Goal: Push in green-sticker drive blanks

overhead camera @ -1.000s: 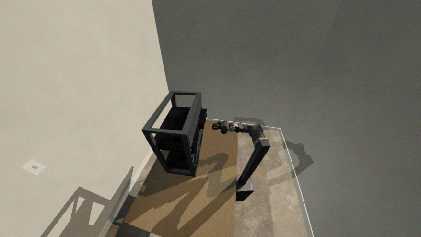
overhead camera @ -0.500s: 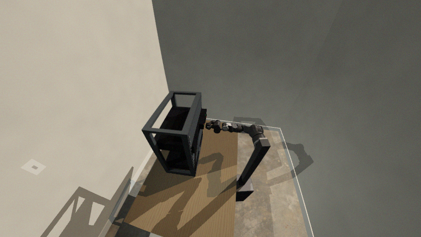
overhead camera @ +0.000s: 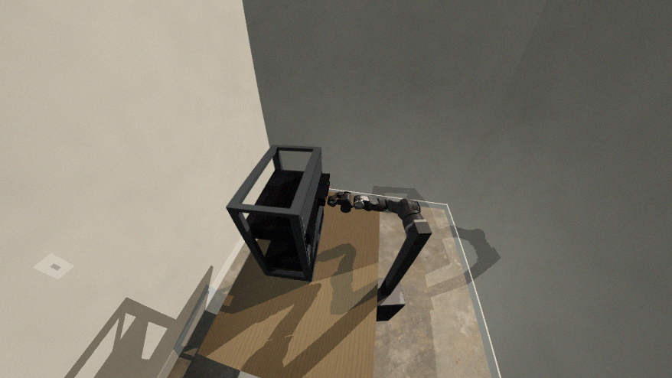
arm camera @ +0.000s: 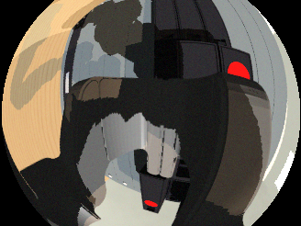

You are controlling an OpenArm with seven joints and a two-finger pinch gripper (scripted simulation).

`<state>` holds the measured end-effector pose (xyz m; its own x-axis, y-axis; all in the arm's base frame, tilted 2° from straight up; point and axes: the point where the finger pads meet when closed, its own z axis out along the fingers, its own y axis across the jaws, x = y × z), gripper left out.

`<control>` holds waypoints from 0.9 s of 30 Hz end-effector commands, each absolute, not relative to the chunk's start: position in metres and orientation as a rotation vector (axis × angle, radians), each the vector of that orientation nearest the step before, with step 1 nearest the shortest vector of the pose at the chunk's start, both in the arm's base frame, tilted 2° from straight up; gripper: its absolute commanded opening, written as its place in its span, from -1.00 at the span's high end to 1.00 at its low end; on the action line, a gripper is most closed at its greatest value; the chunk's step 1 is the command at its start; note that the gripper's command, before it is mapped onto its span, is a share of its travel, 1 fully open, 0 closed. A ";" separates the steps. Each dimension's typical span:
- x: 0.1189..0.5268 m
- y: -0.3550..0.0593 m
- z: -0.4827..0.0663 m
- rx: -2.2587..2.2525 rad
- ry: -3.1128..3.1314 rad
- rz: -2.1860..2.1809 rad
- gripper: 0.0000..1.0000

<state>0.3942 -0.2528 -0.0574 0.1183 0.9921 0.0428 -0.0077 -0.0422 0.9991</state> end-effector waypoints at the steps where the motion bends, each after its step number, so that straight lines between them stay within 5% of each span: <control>1: 0.395 -0.251 -0.055 1.280 1.095 1.161 1.00; 27: 0.395 -0.249 -0.057 1.281 1.095 1.160 1.00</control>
